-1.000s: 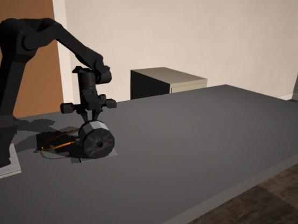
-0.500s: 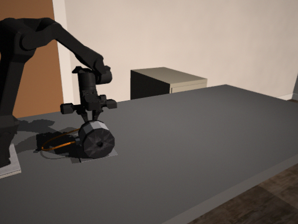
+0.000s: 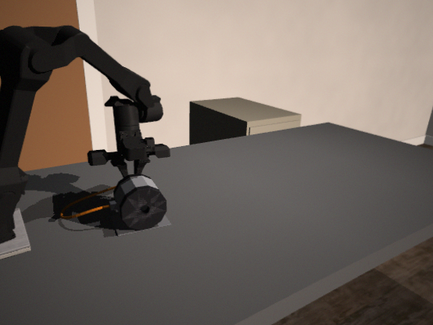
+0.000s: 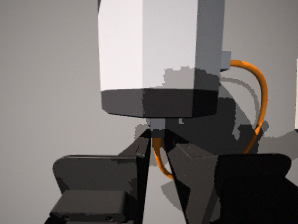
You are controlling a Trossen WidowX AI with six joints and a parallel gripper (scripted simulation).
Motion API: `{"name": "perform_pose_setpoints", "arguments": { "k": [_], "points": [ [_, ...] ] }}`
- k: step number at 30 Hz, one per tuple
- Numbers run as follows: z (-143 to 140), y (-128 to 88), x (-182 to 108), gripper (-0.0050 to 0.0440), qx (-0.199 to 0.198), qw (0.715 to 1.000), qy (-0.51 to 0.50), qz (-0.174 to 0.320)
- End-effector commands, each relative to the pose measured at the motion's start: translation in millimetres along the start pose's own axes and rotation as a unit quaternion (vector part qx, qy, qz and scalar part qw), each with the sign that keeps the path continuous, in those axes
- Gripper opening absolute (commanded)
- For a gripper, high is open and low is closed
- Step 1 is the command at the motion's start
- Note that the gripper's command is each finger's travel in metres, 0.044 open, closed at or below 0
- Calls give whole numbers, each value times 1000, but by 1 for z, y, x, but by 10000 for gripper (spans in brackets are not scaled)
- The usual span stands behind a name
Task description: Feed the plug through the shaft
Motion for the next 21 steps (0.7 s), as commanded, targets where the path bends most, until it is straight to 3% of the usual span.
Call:
{"name": "perform_pose_setpoints", "arguments": {
  "k": [1,21],
  "points": [
    [0,0,1,0,2,1000,-2,-1],
    [1,0,3,0,2,1000,-2,-1]
  ]
}}
Point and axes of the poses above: the point midway between the two fingers, 35 mm back from their tips, its own y axis out along the fingers, its own z axis across the jaws, x = y × z, the point moved 4 cm from there along -y, back along the fingers, and after that the axes turned 7 degrees about y, right-handed, at the moved point
